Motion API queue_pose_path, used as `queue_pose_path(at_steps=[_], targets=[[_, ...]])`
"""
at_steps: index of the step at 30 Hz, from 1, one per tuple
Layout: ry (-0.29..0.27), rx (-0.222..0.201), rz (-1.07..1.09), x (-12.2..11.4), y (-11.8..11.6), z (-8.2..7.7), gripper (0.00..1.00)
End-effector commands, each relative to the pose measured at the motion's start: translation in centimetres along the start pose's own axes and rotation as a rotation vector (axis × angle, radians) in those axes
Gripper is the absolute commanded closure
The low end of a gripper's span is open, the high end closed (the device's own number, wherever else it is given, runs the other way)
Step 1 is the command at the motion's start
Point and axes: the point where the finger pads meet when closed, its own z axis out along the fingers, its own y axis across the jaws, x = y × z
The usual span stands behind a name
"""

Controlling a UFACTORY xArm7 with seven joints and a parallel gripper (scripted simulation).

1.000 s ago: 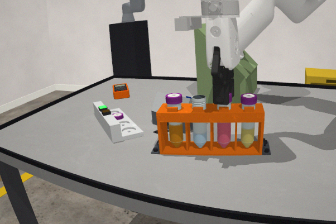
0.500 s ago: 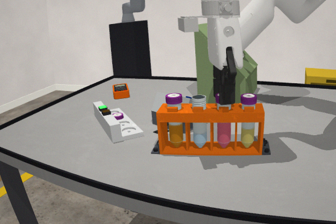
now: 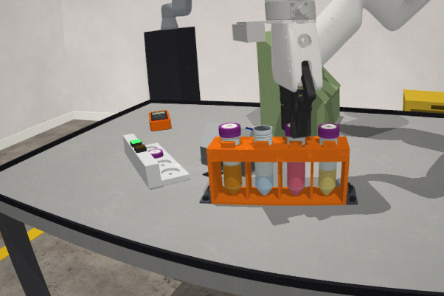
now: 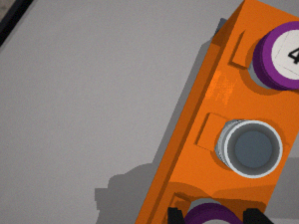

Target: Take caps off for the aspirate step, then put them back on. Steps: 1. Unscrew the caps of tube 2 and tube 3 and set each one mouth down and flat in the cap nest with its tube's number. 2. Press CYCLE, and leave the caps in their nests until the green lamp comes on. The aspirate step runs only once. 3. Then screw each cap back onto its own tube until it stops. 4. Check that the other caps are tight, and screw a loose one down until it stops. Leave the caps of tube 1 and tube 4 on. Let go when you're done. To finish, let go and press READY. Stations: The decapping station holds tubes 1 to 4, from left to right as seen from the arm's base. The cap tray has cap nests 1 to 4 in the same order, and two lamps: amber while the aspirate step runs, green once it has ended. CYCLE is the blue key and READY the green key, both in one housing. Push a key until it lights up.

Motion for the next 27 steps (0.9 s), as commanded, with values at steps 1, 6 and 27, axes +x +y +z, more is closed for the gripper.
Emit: queue_pose_path(at_steps=[1,6,27], targets=[[0.004,0.004,0.0,0.15,-0.1,-0.19,1.0],[0.004,0.004,0.033,0.15,-0.1,-0.18,1.0],[0.003,0.005,0.667,0.15,-0.09,-0.08,1.0]])
